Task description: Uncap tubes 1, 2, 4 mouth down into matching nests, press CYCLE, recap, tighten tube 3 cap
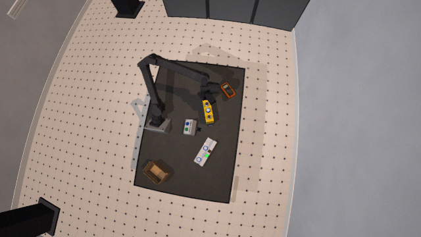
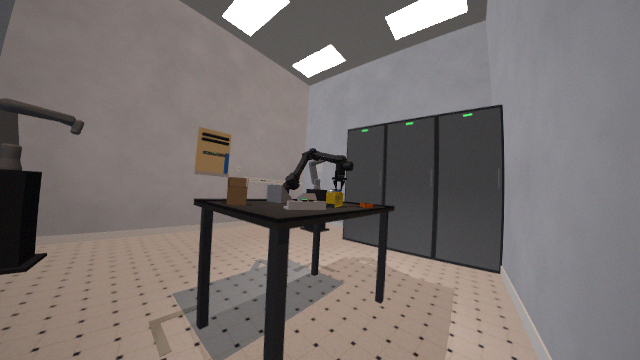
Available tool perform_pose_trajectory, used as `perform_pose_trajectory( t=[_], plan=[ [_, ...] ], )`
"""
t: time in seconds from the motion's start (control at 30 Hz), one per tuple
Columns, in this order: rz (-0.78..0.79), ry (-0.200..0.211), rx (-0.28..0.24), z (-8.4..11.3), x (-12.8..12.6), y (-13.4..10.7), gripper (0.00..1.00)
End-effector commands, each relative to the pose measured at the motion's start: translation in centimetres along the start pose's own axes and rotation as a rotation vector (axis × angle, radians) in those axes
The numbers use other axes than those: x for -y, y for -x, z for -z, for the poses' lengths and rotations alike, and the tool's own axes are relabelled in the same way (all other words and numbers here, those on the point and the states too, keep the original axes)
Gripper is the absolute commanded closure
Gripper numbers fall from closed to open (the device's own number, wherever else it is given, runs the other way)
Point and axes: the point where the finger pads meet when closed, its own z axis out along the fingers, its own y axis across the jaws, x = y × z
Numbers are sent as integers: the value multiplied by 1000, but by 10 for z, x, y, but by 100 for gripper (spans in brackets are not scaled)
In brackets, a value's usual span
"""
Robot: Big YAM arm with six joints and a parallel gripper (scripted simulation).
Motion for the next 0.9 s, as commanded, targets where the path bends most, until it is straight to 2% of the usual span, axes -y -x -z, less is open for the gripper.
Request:
perform_pose_trajectory(
  t=[0.0, 0.37, 0.4, 0.43, 0.8, 0.87],
  plan=[
    [-83, -6, -12, -2, 0, -10, 100],
    [-83, -6, -12, -2, 0, -10, 100],
    [-83, -6, -12, -2, 0, -10, 51],
    [-70, 12, 6, 5, -8, -2, 51],
    [-70, 12, 6, 5, -8, -2, 51],
    [-62, 36, 23, 25, -15, -3, 51]
  ],
)
